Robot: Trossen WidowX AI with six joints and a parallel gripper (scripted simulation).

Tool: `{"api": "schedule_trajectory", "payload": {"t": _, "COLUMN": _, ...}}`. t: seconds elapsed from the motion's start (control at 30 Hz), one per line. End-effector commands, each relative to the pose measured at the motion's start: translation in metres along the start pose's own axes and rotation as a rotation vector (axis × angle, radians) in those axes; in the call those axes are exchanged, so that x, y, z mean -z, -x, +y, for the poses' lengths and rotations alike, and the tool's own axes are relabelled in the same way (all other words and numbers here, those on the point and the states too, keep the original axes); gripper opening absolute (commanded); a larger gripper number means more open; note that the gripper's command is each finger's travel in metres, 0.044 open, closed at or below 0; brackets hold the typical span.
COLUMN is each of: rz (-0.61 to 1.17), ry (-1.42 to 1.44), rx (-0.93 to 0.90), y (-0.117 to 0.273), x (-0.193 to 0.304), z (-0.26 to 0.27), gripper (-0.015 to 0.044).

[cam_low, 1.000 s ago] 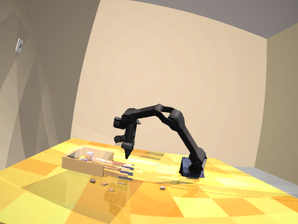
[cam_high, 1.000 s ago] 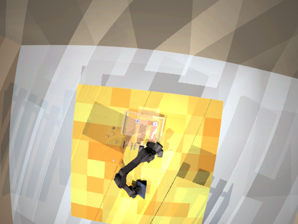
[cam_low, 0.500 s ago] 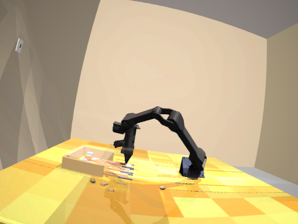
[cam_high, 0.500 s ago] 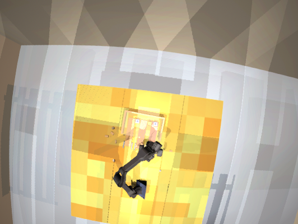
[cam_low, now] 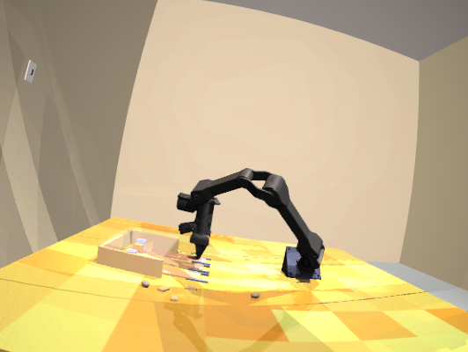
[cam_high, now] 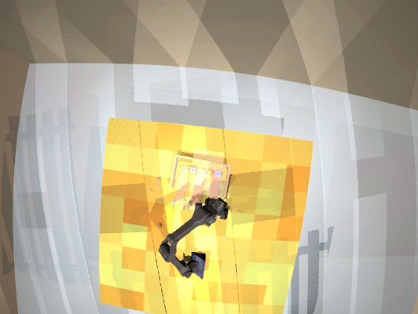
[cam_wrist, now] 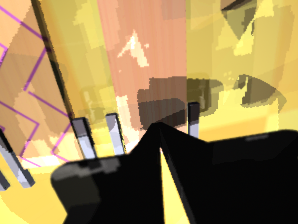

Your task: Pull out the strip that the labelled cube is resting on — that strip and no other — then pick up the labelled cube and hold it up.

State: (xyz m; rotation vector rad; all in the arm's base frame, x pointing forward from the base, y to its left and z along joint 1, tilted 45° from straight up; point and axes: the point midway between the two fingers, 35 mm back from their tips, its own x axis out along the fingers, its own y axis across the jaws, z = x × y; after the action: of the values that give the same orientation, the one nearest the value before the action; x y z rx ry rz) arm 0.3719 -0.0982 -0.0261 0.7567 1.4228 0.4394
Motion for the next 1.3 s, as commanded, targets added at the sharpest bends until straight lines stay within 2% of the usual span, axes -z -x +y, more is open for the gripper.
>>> {"api": "schedule_trajectory", "payload": {"t": 0.0, "rz": -0.003, "ry": -0.002, "rx": -0.004, "y": 0.0, "x": -0.0001, "z": 0.0013, "gripper": 0.0}}
{"api": "schedule_trajectory", "payload": {"t": 1.27, "rz": -0.003, "ry": -0.002, "rx": -0.004, "y": -0.0036, "x": -0.0002, "z": 0.0014, "gripper": 0.0}}
